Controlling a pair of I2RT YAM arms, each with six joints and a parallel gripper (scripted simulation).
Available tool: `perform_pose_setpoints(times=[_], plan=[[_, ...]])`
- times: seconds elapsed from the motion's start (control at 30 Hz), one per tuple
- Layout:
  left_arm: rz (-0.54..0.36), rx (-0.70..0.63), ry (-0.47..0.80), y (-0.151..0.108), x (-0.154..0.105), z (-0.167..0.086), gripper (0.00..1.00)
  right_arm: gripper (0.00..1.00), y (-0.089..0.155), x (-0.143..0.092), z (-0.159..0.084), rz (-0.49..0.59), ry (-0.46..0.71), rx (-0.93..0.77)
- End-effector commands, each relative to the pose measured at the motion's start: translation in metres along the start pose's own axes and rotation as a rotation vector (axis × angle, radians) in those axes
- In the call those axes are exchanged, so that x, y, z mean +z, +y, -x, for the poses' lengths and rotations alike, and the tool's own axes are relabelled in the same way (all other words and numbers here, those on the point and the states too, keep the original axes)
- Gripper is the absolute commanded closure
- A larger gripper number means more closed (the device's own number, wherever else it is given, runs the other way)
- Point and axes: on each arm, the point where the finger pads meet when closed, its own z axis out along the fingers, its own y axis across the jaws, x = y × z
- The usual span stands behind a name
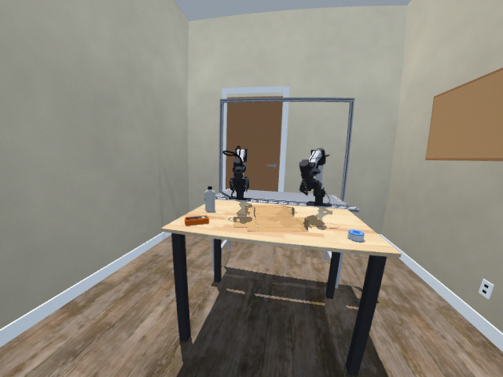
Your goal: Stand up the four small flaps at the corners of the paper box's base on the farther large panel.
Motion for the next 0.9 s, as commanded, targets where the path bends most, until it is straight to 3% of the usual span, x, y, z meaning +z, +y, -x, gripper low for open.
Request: perform_pose_setpoints(times=[0.0, 0.47, 0.57, 0.6, 0.63, 0.87], plan=[[-0.009, -0.077, -0.111, -0.013, 0.003, 0.034, 0.24, 0.24, 0.001, 0.005, 0.044, -0.022, -0.136, -0.003], [-0.009, -0.073, -0.106, -0.076, 0.088, -0.024, 0.24, 0.24, 0.027, 0.117, 0.011, -0.022, -0.132, 0.000], [-0.001, -0.078, -0.107, -0.076, 0.096, -0.026, 0.24, 0.24, 0.028, 0.125, 0.010, -0.023, -0.134, 0.001], [0.003, -0.080, -0.108, -0.073, 0.097, -0.024, 0.24, 0.24, 0.031, 0.133, 0.007, -0.022, -0.133, 0.000], [-0.023, -0.117, -0.159, -0.075, 0.074, 0.011, 0.24, 0.24, 0.033, 0.141, 0.005, -0.022, -0.133, 0.000], [-0.012, -0.098, -0.139, -0.072, 0.072, 0.012, 0.24, 0.24, 0.045, 0.197, -0.018, -0.026, -0.105, 0.001]])
